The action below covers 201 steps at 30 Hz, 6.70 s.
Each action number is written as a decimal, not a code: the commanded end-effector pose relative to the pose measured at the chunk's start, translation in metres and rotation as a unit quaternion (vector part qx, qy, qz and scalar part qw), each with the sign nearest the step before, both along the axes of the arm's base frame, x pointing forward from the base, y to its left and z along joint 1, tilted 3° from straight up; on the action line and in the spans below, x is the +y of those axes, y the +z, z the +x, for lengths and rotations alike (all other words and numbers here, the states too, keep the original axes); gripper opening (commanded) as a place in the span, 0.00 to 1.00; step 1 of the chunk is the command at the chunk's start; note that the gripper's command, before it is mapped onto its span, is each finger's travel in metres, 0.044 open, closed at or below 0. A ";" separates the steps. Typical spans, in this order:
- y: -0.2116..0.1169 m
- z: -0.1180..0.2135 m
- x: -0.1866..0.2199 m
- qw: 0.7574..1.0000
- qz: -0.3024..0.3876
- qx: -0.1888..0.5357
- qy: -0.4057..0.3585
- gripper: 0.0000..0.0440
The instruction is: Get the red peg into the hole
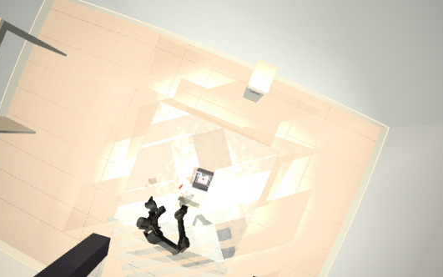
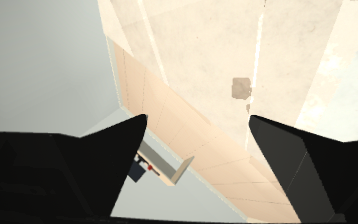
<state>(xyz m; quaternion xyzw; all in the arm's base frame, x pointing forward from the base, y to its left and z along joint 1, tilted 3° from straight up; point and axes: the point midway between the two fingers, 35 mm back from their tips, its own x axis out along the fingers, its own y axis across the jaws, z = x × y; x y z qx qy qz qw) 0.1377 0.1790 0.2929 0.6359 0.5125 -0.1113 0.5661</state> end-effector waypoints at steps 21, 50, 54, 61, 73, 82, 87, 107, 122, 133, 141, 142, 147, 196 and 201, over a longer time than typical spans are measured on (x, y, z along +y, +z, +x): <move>-0.111 0.034 -0.033 0.965 -0.202 0.164 -0.034 1.00; -0.226 0.037 -0.071 0.907 -0.309 0.286 -0.031 0.99; -0.240 0.036 -0.075 0.903 -0.314 0.290 -0.032 0.97; -0.262 0.036 -0.082 0.901 -0.318 0.293 -0.041 0.95; -0.295 0.035 -0.090 0.899 -0.318 0.293 -0.068 0.84; -0.311 0.044 -0.083 0.905 -0.310 0.286 -0.057 0.34; -0.316 0.048 -0.079 0.908 -0.307 0.281 -0.042 0.06; -0.264 0.085 -0.071 0.941 -0.253 0.211 -0.073 0.00; -0.200 0.119 -0.091 0.954 -0.244 0.150 -0.087 0.00; -0.164 0.131 -0.128 0.949 -0.261 0.142 -0.104 0.00; -0.157 0.135 -0.157 0.943 -0.275 0.146 -0.119 0.00; -0.156 0.135 -0.160 0.942 -0.277 0.147 -0.121 0.00; -0.156 0.136 -0.176 0.938 -0.283 0.154 -0.128 0.00; -0.220 0.160 -0.272 0.928 -0.283 0.205 -0.133 0.00; -0.231 0.162 -0.276 0.929 -0.281 0.206 -0.127 0.00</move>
